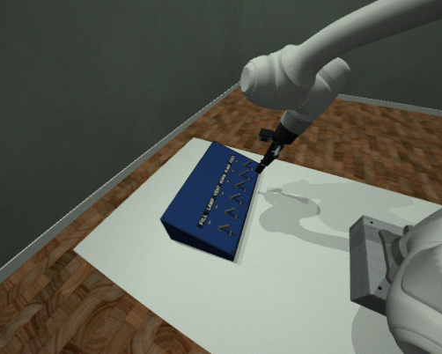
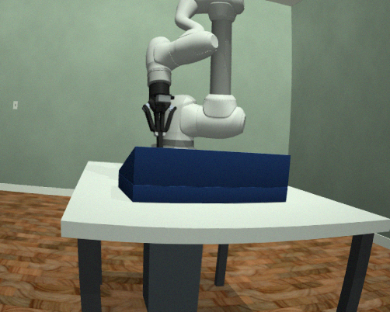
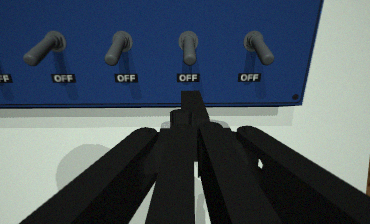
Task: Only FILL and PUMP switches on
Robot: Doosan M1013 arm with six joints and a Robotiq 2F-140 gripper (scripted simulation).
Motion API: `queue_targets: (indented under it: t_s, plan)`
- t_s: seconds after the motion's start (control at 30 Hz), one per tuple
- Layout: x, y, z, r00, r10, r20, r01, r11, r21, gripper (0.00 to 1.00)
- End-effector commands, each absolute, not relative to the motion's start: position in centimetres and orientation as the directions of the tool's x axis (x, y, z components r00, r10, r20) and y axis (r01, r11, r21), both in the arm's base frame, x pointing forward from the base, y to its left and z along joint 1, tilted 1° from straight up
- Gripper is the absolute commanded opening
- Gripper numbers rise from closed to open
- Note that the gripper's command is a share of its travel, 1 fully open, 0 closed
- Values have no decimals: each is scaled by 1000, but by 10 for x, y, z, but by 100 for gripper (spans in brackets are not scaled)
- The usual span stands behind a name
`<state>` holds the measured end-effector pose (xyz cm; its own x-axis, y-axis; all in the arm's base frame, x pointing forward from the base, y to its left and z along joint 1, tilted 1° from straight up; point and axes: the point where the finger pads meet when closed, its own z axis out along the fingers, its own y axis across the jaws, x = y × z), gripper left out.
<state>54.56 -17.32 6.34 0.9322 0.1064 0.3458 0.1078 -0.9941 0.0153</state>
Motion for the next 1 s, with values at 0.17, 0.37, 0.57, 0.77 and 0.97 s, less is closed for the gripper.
queue_targets:
  t_s: [0.17, 0.37, 0.57, 0.77, 0.97]
  plan:
    - [552, -173, 49, 932, 106, 347, 108, -994, 15, 10]
    - [555, -173, 39, 932, 106, 347, 108, -994, 15, 10]
    - [557, -173, 34, 932, 106, 347, 108, -994, 15, 10]
    - [558, -173, 33, 932, 106, 347, 108, -994, 15, 10]
    - [558, -173, 33, 932, 106, 347, 108, -994, 15, 10]
